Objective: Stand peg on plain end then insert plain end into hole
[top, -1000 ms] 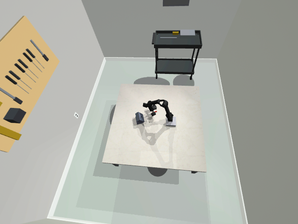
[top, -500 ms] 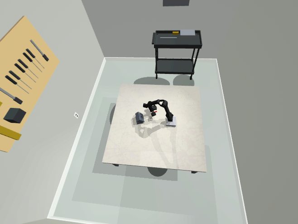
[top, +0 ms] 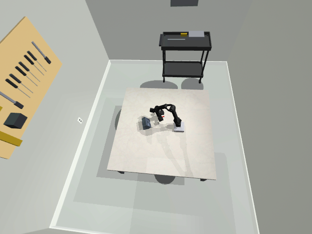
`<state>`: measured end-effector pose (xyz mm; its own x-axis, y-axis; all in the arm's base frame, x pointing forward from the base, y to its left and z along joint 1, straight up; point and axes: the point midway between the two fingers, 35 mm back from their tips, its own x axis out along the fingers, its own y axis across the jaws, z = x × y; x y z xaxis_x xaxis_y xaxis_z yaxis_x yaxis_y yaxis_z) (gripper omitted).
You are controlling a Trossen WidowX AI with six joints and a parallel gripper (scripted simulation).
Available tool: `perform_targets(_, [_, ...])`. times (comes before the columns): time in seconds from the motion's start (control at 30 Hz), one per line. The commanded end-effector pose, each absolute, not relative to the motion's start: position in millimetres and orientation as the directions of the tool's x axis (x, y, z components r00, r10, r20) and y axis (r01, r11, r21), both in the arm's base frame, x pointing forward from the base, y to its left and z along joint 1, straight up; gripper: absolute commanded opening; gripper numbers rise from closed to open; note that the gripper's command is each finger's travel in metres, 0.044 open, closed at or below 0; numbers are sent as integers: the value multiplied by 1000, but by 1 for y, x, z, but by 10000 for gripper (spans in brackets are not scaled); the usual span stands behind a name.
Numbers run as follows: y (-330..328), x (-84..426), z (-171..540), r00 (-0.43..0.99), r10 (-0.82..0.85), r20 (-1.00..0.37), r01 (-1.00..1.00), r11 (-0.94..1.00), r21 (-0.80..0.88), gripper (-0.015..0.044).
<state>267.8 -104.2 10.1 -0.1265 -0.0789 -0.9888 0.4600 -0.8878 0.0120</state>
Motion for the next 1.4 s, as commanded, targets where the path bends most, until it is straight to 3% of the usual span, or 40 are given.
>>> perform_targets(0.0, [-105,268,10,-127,-84,-988,457,-889,17,77])
perform_targets(0.17, [-105,268,10,-127,-84,-988,457,-889,17,49])
perform_targets(1.37, [-110,256,27,116,46,-992,461,-887,13,49])
